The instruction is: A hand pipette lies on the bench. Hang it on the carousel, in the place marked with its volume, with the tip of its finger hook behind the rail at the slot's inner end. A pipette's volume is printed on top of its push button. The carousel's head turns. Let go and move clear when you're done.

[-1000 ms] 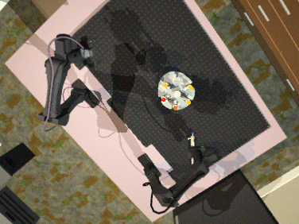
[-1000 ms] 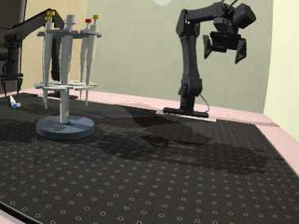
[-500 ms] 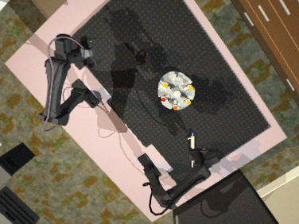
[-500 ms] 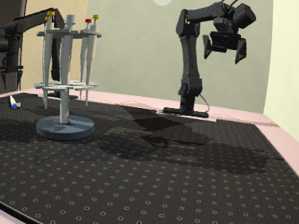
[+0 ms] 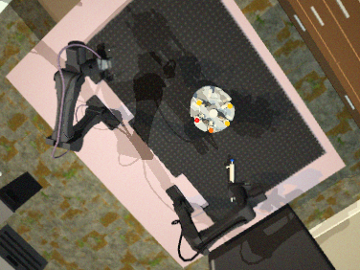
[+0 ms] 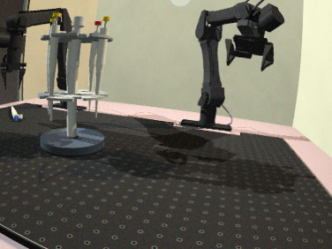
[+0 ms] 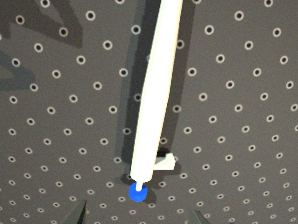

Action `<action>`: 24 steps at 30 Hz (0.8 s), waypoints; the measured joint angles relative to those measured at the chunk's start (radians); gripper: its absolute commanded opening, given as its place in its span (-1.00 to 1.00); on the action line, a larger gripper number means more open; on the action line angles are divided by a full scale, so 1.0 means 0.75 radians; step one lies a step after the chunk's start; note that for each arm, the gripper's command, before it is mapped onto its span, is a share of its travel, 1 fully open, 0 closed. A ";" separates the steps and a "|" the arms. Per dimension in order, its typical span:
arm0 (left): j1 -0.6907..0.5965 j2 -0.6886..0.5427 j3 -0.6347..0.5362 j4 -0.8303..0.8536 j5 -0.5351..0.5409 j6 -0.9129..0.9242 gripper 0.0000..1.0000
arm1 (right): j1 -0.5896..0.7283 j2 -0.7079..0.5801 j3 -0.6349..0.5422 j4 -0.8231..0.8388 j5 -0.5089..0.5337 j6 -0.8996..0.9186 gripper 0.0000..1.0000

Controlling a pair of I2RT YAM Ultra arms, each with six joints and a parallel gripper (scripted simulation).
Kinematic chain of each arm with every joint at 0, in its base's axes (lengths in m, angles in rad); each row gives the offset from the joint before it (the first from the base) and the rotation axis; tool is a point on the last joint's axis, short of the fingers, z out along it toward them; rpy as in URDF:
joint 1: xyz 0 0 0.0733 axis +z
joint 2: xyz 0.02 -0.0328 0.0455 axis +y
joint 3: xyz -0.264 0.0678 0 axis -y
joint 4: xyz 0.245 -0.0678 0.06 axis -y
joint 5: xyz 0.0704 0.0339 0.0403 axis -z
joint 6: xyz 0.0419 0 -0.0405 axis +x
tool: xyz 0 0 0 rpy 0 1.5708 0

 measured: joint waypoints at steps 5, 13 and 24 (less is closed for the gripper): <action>0.000 0.000 0.000 0.000 0.000 0.000 1.00 | 0.000 -0.001 0.073 -0.064 0.000 0.000 0.09; 0.000 0.000 0.000 0.000 0.000 0.000 1.00 | 0.000 0.000 0.085 -0.098 0.000 0.000 0.09; 0.000 0.000 0.000 0.000 0.000 0.000 1.00 | 0.000 0.000 0.085 -0.105 0.000 0.000 0.09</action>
